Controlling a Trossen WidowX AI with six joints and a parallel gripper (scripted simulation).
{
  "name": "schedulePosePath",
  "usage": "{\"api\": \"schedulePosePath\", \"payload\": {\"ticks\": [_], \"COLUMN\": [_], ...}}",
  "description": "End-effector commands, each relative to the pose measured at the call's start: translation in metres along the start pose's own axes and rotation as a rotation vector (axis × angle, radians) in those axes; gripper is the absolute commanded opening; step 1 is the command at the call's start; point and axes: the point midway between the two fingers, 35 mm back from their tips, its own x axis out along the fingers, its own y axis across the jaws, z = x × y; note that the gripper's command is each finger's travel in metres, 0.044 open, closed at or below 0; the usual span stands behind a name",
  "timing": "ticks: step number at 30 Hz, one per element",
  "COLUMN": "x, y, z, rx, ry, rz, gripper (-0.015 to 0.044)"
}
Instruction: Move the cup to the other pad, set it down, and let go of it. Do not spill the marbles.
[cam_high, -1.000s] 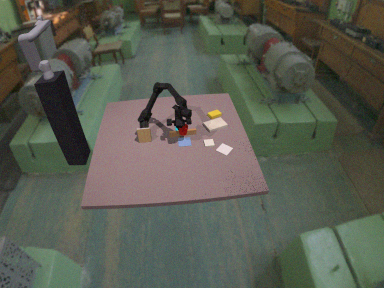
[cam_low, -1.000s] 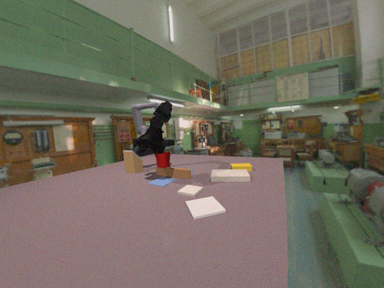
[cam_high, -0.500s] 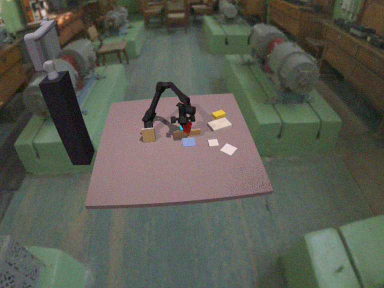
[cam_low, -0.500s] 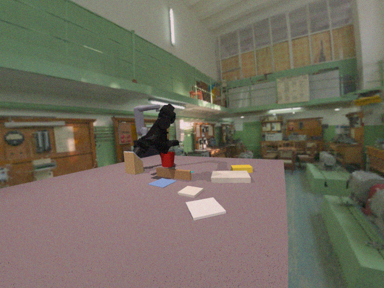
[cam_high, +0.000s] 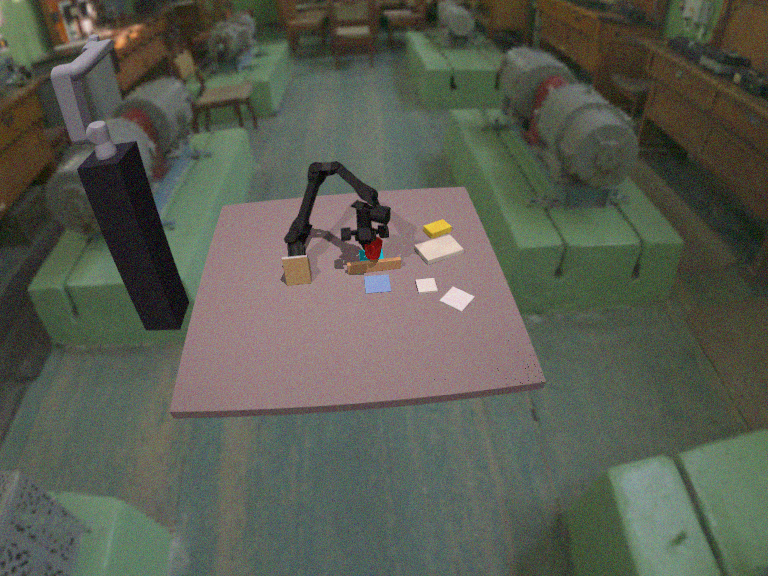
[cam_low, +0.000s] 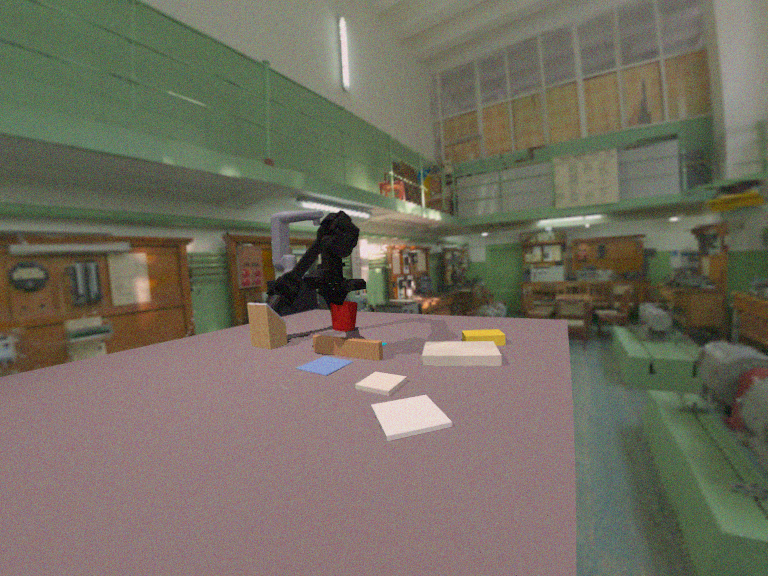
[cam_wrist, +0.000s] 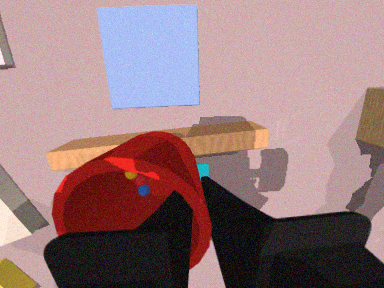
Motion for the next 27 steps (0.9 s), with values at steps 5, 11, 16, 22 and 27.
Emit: {"api": "schedulePosePath", "payload": {"ticks": [5,11,16,22,27], "x": [-0.002,-0.002,-0.003,-0.004,-0.004], "y": [-0.001,-0.001,-0.002,-0.003,-0.004], "z": [-0.019,-0.035,-0.048,-0.063,-0.077], "rx": [0.005,0.005,0.005,0.005,0.005], "ry": [0.004,0.004,0.005,0.006,0.006], "rz": [0.004,0.004,0.004,0.004,0.003], "gripper": [0.0,0.0,0.0,0.0,0.0]}}
